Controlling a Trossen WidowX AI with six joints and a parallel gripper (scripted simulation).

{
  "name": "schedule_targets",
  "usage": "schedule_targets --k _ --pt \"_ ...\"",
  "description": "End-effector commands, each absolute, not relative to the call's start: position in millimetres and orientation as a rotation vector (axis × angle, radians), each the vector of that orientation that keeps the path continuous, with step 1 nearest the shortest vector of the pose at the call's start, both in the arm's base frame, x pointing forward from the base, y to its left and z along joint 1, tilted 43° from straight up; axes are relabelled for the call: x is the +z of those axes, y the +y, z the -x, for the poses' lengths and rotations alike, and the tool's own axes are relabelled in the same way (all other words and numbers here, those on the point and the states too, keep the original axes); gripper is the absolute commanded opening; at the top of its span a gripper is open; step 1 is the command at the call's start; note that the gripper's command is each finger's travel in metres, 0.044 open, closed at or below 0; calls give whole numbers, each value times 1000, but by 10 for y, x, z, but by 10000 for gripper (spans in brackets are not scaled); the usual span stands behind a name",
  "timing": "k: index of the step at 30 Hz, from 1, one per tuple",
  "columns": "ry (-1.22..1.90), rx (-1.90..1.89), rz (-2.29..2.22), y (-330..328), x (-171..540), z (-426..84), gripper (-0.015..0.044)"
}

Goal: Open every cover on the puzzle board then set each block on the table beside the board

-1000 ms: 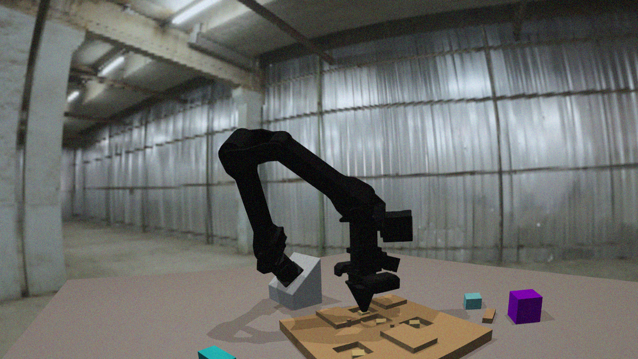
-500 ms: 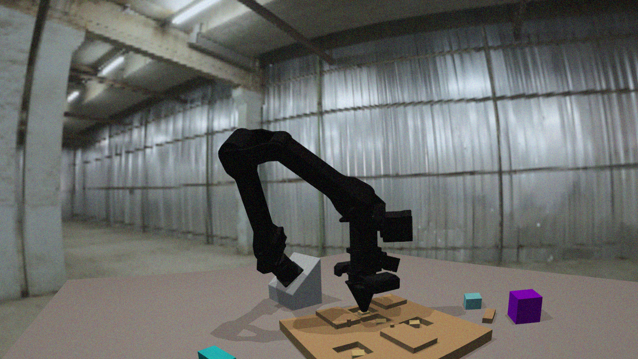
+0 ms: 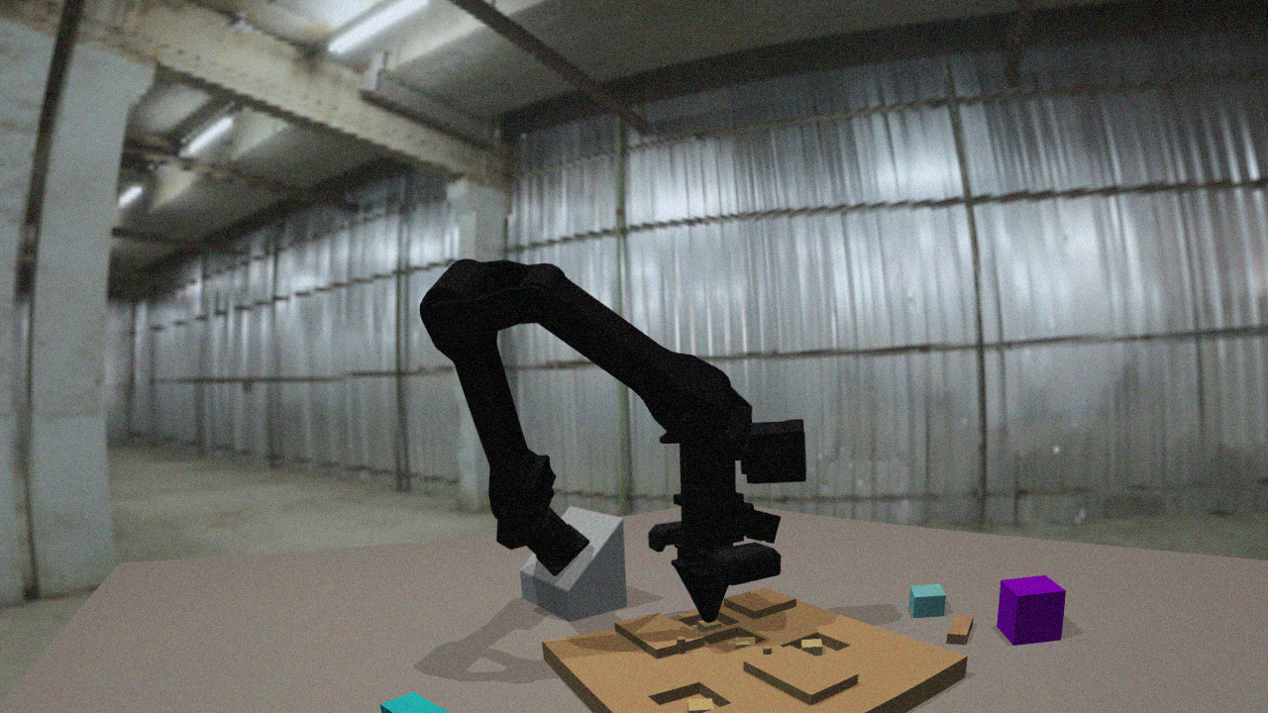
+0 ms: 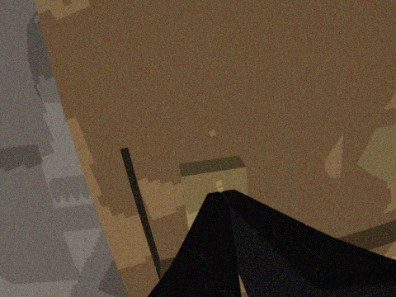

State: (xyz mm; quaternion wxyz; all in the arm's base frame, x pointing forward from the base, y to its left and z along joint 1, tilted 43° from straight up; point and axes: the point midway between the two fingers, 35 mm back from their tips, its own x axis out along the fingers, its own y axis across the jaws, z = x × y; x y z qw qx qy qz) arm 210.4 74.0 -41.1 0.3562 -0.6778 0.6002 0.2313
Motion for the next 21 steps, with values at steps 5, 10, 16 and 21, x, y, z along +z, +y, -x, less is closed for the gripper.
schedule_targets --k 5,10,16,21 --pt "1551 597 1752 785 -365 -2086 53" --pt "1549 599 1747 979 -169 -2048 144" --pt "1549 597 1744 1145 31 -1987 144" --pt "1549 597 1744 1137 22 -1990 144"
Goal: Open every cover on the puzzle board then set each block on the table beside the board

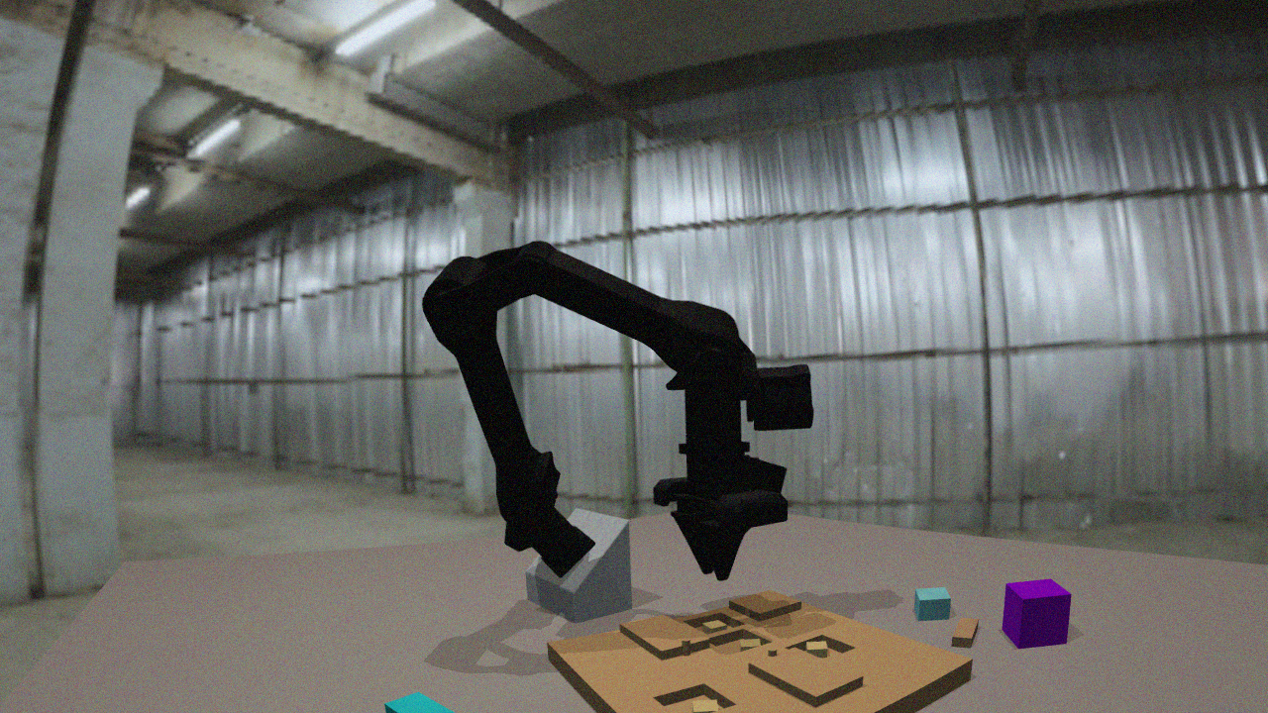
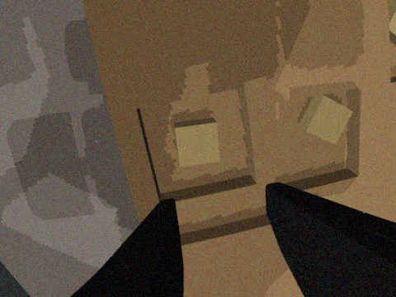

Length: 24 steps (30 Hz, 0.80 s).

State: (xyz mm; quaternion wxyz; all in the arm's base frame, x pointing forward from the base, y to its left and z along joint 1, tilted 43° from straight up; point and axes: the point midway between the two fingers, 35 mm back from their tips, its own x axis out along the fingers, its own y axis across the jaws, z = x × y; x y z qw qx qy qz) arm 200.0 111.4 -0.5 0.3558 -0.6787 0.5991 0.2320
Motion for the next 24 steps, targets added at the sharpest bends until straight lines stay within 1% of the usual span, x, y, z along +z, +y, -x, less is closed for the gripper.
schedule_targets --k 1,13,24 --pt "1549 597 1744 1129 12 -1994 144" --pt "1549 595 1745 927 -214 -2064 144" --pt "1549 595 1746 906 -228 -2061 144"
